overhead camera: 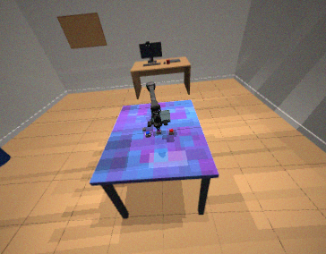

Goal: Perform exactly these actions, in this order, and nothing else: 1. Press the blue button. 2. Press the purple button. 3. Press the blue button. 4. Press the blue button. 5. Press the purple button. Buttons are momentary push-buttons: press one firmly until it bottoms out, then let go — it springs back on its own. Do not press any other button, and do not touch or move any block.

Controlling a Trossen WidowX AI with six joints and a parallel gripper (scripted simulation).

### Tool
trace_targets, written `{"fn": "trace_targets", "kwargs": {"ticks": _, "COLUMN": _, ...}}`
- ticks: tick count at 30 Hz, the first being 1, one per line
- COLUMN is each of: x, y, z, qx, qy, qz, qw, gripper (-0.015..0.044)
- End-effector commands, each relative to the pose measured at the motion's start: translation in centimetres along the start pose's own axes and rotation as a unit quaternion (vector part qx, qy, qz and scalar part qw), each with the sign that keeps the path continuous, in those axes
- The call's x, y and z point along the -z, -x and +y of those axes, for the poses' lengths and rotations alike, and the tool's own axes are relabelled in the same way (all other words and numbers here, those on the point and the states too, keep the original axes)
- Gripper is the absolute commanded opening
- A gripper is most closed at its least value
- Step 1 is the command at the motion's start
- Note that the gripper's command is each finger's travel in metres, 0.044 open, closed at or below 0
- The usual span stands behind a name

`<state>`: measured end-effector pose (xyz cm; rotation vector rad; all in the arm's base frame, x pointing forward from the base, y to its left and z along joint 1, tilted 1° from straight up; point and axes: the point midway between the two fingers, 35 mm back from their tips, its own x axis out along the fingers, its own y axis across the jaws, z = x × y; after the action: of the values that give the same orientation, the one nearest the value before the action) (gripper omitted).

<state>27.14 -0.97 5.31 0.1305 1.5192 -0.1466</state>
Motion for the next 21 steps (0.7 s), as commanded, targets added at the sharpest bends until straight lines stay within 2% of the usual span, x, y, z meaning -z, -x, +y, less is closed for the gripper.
{"fn": "trace_targets", "kwargs": {"ticks": 1, "x": 0.1, "y": -0.1, "z": -0.1, "qx": 0.002, "qy": -0.001, "qz": 0.002, "qw": 1.000, "gripper": 0.0020}}
{"fn": "trace_targets", "kwargs": {"ticks": 7, "x": 0.1, "y": -0.1, "z": -0.1, "qx": 0.002, "qy": -0.001, "qz": 0.002, "qw": 1.000, "gripper": 0.0020}}
{"fn": "trace_targets", "kwargs": {"ticks": 11, "x": 0.0, "y": 3.0, "z": 0.0, "qx": 0.001, "qy": -0.001, "qz": 0.002, "qw": 1.000, "gripper": 0.0020}}
{"fn": "trace_targets", "kwargs": {"ticks": 17, "x": 0.0, "y": 3.4, "z": 0.0, "qx": 0.002, "qy": -0.001, "qz": 0.002, "qw": 1.000, "gripper": 0.0020}}
{"fn": "trace_targets", "kwargs": {"ticks": 21, "x": -0.1, "y": 7.6, "z": 0.0, "qx": 0.002, "qy": -0.001, "qz": 0.002, "qw": 1.000, "gripper": 0.0020}}
